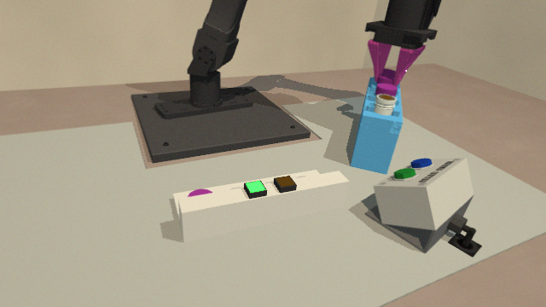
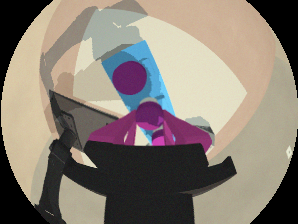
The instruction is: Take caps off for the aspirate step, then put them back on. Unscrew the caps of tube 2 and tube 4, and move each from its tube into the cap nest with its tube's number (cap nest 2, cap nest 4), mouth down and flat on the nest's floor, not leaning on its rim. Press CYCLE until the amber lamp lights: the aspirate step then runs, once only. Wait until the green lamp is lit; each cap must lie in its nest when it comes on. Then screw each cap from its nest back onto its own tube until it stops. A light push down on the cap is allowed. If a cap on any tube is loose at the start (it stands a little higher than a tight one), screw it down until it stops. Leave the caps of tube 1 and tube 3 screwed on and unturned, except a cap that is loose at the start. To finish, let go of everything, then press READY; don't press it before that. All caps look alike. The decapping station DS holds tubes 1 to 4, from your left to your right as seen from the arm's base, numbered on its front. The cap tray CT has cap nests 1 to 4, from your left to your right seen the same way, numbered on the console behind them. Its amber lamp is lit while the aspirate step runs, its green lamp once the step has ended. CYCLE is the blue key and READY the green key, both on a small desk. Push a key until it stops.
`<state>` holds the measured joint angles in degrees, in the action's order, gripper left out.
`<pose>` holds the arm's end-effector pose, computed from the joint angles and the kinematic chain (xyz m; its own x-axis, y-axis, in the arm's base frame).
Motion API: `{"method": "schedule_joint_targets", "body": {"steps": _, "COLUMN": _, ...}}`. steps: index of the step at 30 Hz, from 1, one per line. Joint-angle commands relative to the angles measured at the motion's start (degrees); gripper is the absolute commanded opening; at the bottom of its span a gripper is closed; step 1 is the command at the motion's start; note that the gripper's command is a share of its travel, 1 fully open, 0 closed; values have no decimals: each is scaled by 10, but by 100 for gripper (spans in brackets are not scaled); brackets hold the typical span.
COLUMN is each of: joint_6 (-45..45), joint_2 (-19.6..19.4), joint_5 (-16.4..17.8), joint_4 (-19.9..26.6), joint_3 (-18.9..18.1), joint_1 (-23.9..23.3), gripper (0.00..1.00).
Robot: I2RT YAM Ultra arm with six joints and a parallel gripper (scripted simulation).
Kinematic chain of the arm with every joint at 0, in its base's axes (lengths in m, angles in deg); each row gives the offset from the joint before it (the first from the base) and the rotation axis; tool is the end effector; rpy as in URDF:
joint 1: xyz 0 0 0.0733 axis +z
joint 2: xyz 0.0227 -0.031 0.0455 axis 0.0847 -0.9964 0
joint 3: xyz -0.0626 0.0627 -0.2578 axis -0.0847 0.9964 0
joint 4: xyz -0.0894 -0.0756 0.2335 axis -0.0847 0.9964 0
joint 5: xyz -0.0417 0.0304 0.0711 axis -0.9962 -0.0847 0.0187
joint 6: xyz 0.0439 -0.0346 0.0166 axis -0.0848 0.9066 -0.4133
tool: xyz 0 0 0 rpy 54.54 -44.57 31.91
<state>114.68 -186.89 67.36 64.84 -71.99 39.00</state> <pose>0.2563 0.2496 0.2439 0.2909 -0.9565 -0.0212 -0.9562 -0.2914 0.0265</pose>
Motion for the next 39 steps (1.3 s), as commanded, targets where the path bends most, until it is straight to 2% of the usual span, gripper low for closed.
{"method": "schedule_joint_targets", "body": {"steps": 1, "joint_6": -146, "joint_2": 4, "joint_5": 0, "joint_4": -1, "joint_3": -1, "joint_1": 0, "gripper": 0}}
{"method": "schedule_joint_targets", "body": {"steps": 4, "joint_6": -232, "joint_2": 4, "joint_5": 0, "joint_4": -1, "joint_3": -1, "joint_1": 0, "gripper": 0}}
{"method": "schedule_joint_targets", "body": {"steps": 6, "joint_6": -232, "joint_2": 4, "joint_5": 0, "joint_4": -1, "joint_3": -1, "joint_1": 0, "gripper": 0}}
{"method": "schedule_joint_targets", "body": {"steps": 21, "joint_6": -662, "joint_2": 4, "joint_5": 0, "joint_4": -2, "joint_3": 0, "joint_1": 0, "gripper": 0}}
{"method": "schedule_joint_targets", "body": {"steps": 23, "joint_6": -662, "joint_2": 4, "joint_5": 0, "joint_4": -2, "joint_3": 0, "joint_1": 0, "gripper": 0}}
{"method": "schedule_joint_targets", "body": {"steps": 38, "joint_6": -1092, "joint_2": 4, "joint_5": 0, "joint_4": -3, "joint_3": 1, "joint_1": 0, "gripper": 0}}
{"method": "schedule_joint_targets", "body": {"steps": 39, "joint_6": -1092, "joint_2": 4, "joint_5": 0, "joint_4": -3, "joint_3": 1, "joint_1": 0, "gripper": 0}}
